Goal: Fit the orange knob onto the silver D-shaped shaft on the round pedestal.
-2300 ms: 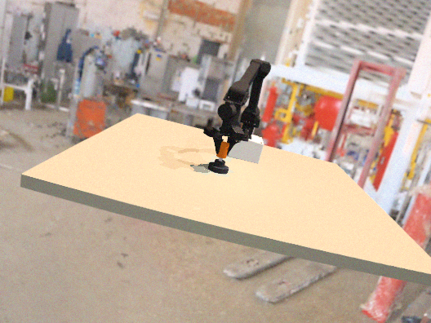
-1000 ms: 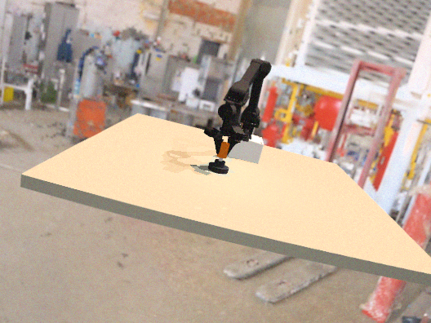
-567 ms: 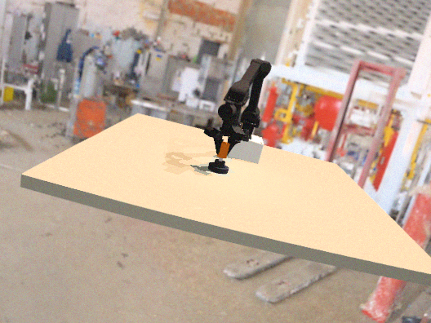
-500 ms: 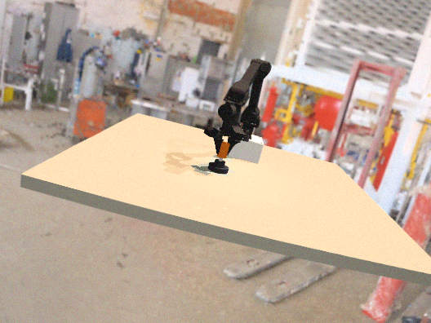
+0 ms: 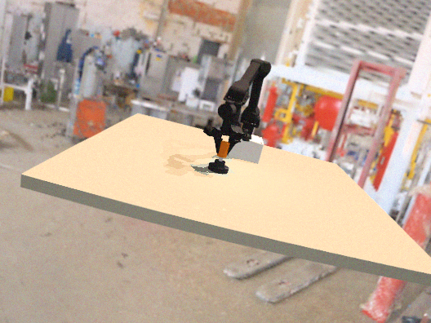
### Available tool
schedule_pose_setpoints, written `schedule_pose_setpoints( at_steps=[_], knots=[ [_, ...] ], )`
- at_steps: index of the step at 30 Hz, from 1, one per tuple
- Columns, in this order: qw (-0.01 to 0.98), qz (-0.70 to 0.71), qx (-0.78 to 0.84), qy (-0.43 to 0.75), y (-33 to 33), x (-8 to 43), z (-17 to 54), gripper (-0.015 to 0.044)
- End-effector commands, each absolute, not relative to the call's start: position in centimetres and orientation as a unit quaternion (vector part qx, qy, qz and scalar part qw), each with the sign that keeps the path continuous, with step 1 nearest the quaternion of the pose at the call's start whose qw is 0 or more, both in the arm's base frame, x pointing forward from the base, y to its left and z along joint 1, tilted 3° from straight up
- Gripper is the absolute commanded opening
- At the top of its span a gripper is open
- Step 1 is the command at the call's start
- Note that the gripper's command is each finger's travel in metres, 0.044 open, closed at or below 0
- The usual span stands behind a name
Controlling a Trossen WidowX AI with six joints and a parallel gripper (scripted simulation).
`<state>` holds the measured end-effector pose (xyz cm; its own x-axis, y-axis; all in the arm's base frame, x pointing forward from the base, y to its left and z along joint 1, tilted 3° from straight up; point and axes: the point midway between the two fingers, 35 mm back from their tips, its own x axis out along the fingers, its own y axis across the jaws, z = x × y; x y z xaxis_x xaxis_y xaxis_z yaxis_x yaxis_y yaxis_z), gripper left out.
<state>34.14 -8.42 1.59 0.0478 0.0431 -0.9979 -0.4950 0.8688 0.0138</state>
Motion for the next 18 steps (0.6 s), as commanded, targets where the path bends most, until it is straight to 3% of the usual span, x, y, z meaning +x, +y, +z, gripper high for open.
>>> schedule_pose_setpoints(
  at_steps=[1,18],
  knots=[
    [0.708,0.187,-0.171,0.659,-8.55,34.68,2.02,0.0],
    [0.708,0.187,-0.171,0.659,-8.54,34.9,1.45,0.0]
  ],
)
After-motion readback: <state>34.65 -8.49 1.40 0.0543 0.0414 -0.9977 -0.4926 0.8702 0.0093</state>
